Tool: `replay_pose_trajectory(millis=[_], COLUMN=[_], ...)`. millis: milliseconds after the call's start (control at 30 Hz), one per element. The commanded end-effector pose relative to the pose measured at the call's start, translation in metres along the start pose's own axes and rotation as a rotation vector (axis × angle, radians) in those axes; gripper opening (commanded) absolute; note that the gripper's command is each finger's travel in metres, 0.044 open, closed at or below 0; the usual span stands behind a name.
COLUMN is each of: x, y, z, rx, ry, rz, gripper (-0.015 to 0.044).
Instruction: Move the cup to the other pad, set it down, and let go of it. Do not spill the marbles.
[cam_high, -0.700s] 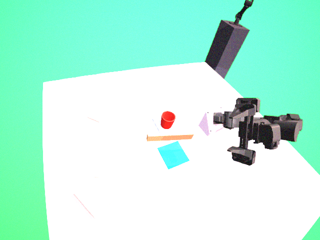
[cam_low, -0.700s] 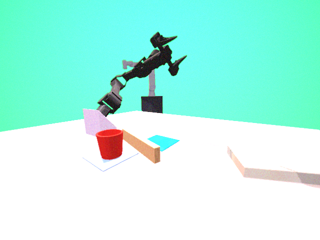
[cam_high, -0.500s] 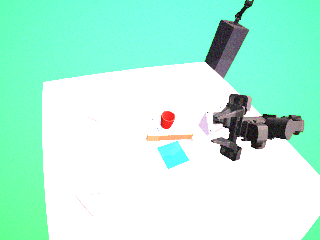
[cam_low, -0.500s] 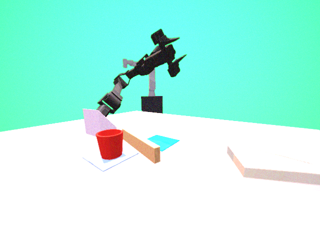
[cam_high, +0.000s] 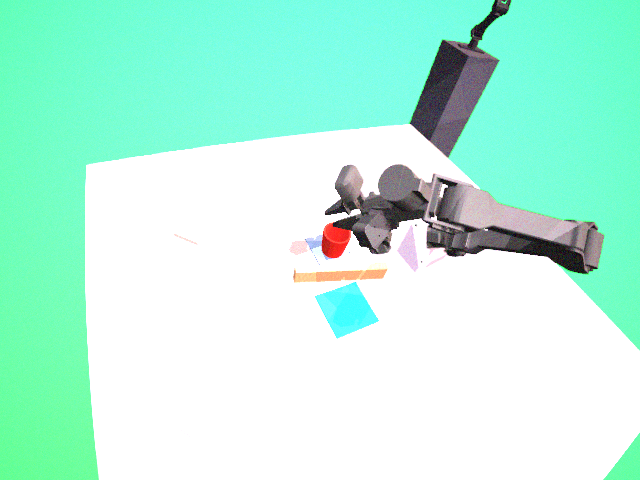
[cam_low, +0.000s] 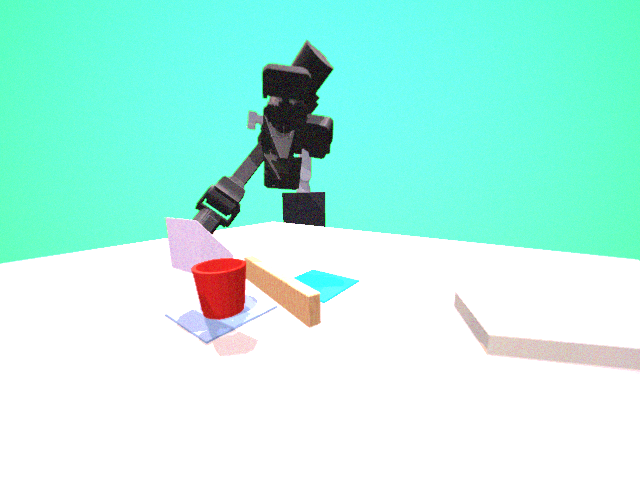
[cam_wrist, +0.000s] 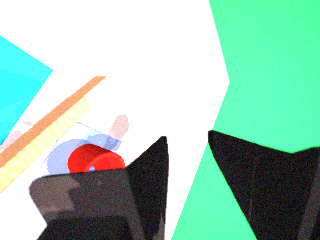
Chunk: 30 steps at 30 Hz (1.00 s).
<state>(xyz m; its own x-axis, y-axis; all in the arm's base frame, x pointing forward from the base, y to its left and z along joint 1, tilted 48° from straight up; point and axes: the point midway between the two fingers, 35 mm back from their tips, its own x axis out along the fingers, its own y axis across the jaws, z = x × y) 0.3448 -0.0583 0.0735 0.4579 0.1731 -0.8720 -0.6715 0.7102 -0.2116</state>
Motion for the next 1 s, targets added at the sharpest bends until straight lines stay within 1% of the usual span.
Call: replay_pose_trajectory(millis=[0, 100, 233, 333, 633, 967], x=[0.029, 0.041, 0.049, 0.048, 0.048, 0.058], y=[0.026, 0.047, 0.075, 0.091, 0.092, 0.103], z=[-0.039, -0.064, -0.088, -0.098, -0.099, -0.097], rx=[-0.102, -0.154, -0.189, -0.191, -0.191, -0.191], ry=[0.052, 0.029, -0.077, -0.172, -0.180, -0.179], rz=[0.283, 0.484, 0.730, 0.851, 0.859, 0.858], gripper=[0.0148, 0.0148, 0.0148, 0.0148, 0.0148, 0.0148])
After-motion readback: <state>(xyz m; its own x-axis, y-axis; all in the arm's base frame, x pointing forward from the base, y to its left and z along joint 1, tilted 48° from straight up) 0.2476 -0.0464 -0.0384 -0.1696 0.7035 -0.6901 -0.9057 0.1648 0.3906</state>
